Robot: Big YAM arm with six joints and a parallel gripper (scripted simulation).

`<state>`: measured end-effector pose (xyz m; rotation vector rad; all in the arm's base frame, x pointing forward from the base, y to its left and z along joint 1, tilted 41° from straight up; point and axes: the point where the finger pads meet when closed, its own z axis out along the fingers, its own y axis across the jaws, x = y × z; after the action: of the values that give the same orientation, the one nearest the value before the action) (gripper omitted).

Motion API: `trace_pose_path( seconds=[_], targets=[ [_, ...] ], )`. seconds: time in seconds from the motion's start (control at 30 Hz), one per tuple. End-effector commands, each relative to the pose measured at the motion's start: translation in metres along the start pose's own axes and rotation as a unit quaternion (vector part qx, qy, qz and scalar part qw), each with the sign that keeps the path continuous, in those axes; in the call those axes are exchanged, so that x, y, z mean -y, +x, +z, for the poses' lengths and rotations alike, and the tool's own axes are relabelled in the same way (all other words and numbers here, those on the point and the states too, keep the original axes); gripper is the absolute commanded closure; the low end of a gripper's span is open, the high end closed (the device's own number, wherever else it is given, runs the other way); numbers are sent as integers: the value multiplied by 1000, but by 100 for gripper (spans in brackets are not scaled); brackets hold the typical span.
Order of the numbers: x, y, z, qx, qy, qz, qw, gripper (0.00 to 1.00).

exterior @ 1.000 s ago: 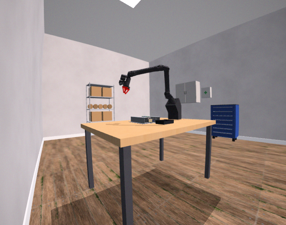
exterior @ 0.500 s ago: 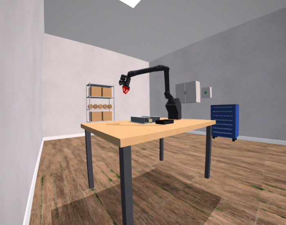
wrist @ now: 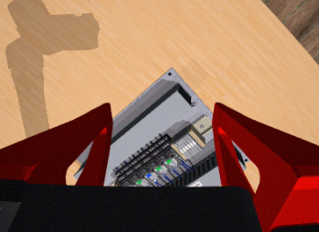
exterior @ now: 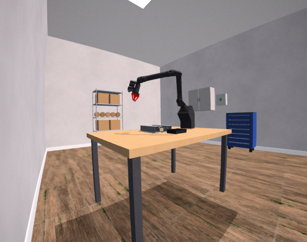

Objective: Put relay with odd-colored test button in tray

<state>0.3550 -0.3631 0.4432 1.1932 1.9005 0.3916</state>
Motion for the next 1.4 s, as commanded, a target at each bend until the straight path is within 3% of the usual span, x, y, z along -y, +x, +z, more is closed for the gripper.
trace_pose_path(
  seconds=[0.0, 0.57, 0.73, 0.9, 1.07, 1.13, 1.37],
  targets=[
    [-15, -3, -12, 18, -8, -30, 999, 41],
    [-32, 31, 15, 0, -7, -152, 988, 41],
    [-39, 49, 29, -10, -7, -216, 976, 41],
    [-48, 71, 44, -22, -9, -290, 957, 41],
    [-56, 96, 60, -33, -12, -371, 928, 41],
    [-56, 96, 60, -33, -12, -371, 928, 41],
    [-68, 136, 81, -49, -21, -488, 871, 41]
  ],
)
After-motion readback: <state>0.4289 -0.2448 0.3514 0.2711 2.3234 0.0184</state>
